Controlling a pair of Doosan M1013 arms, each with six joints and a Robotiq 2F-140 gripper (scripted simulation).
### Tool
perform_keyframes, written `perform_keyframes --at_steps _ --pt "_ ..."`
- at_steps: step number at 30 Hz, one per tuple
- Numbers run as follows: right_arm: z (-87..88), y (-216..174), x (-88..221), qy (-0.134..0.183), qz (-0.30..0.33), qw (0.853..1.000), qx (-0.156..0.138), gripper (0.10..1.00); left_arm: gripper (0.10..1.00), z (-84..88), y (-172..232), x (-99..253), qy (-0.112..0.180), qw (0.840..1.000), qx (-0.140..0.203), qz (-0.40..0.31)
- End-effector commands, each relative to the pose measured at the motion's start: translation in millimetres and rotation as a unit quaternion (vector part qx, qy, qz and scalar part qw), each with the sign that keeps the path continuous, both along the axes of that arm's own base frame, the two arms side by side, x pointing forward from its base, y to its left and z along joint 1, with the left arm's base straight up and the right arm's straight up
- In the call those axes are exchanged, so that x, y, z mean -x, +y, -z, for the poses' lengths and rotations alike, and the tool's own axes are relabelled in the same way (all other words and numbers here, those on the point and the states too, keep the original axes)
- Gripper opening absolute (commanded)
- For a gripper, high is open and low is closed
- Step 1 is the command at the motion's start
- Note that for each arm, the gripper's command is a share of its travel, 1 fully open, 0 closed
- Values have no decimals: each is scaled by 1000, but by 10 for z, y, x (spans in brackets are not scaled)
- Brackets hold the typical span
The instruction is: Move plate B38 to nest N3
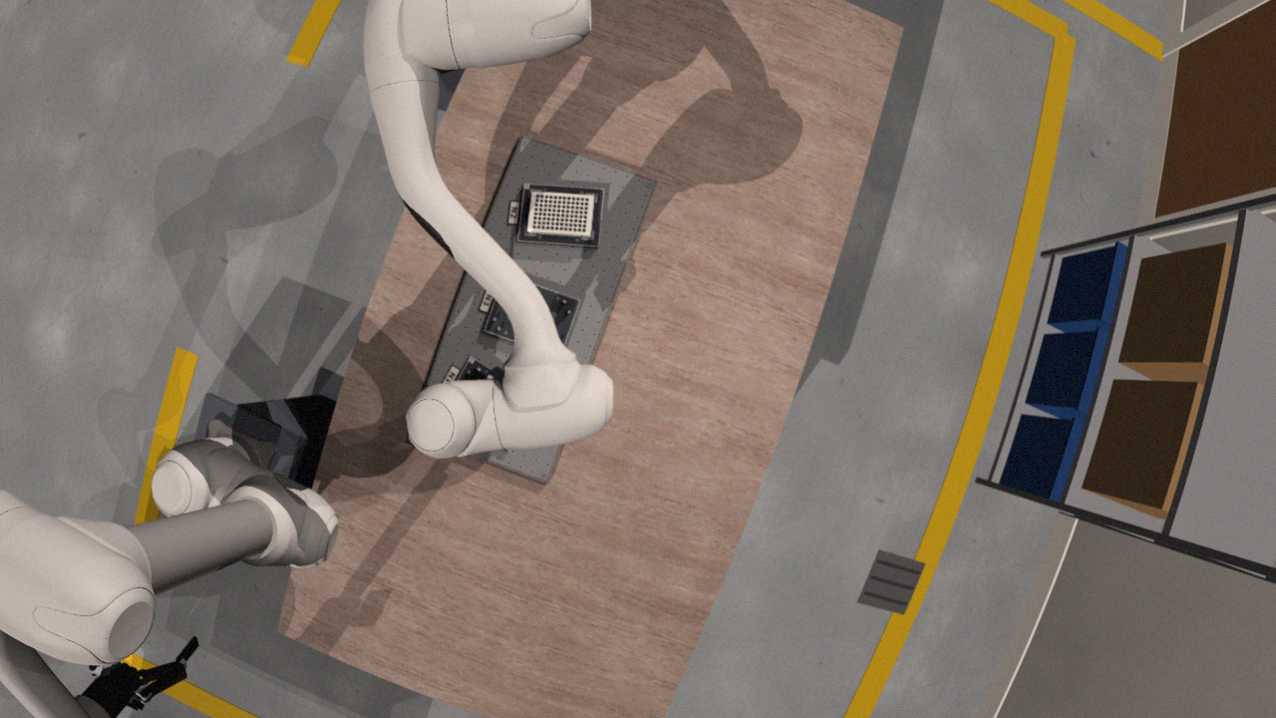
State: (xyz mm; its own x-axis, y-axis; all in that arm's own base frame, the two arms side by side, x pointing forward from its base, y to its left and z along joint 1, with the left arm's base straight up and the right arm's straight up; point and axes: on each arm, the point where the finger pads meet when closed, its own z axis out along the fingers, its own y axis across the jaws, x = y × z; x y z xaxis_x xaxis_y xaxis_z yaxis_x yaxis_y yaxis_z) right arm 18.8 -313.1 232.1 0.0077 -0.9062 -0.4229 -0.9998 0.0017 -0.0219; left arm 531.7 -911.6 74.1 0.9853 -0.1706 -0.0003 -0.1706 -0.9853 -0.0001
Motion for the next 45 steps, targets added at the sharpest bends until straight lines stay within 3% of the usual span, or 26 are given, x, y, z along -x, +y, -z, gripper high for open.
perform_keyframes --at_steps 1,45 --pt "-4 -3 -1 0 0 1000 0 1000 698 -22 -4 -4 -1 1000 1 0" --pt "-4 -3 -1 0 0 1000 0 1000 698 135 -4 -4 -1 1000 1 0"
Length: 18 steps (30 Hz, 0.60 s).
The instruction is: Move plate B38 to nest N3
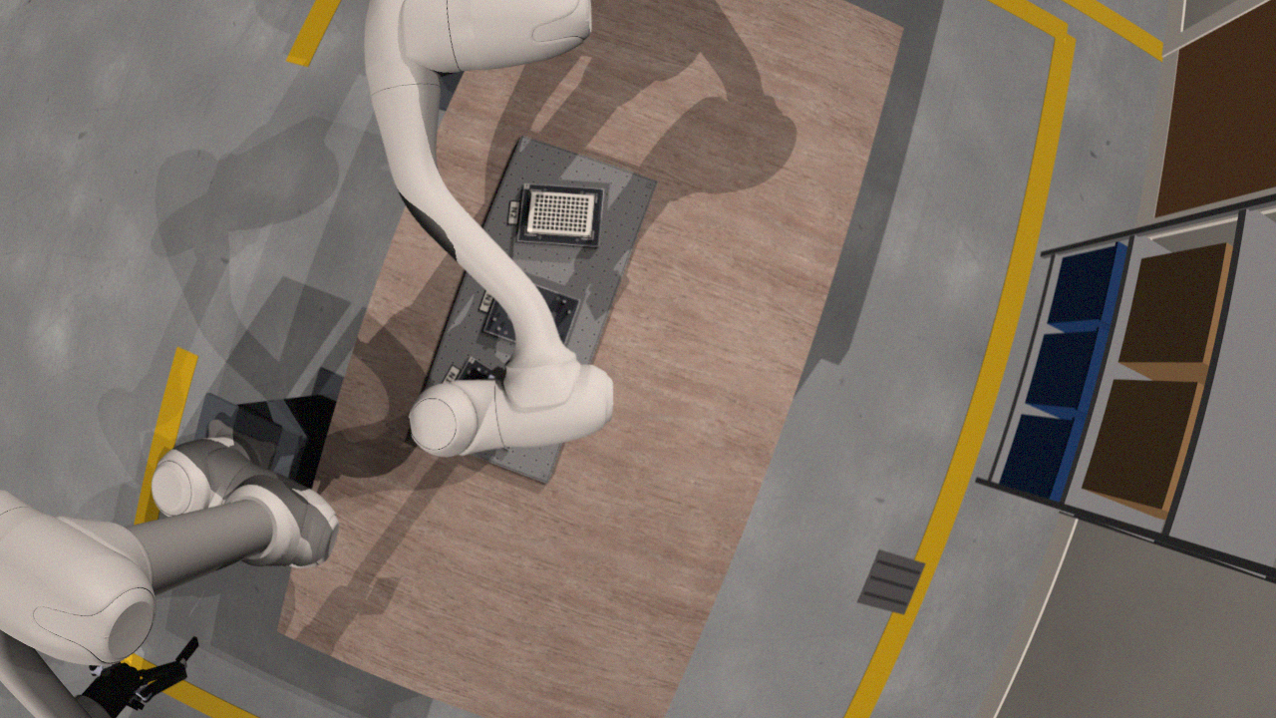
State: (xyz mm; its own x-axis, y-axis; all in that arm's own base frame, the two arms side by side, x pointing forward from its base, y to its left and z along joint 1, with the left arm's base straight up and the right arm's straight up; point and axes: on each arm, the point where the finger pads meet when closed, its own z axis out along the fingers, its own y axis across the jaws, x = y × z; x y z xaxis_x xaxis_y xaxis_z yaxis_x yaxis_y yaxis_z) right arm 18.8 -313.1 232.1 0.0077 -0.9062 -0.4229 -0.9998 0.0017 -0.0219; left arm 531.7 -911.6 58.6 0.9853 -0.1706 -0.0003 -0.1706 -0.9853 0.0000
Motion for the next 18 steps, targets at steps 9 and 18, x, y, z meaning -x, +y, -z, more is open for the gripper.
perform_keyframes --at_steps 9,18 --pt "-4 -3 -1 0 0 1000 0 1000 698 3 -4 -4 -1 1000 1 0" --pt "-4 -3 -1 0 0 1000 0 1000 698 21 -4 -4 -1 1000 1 0"
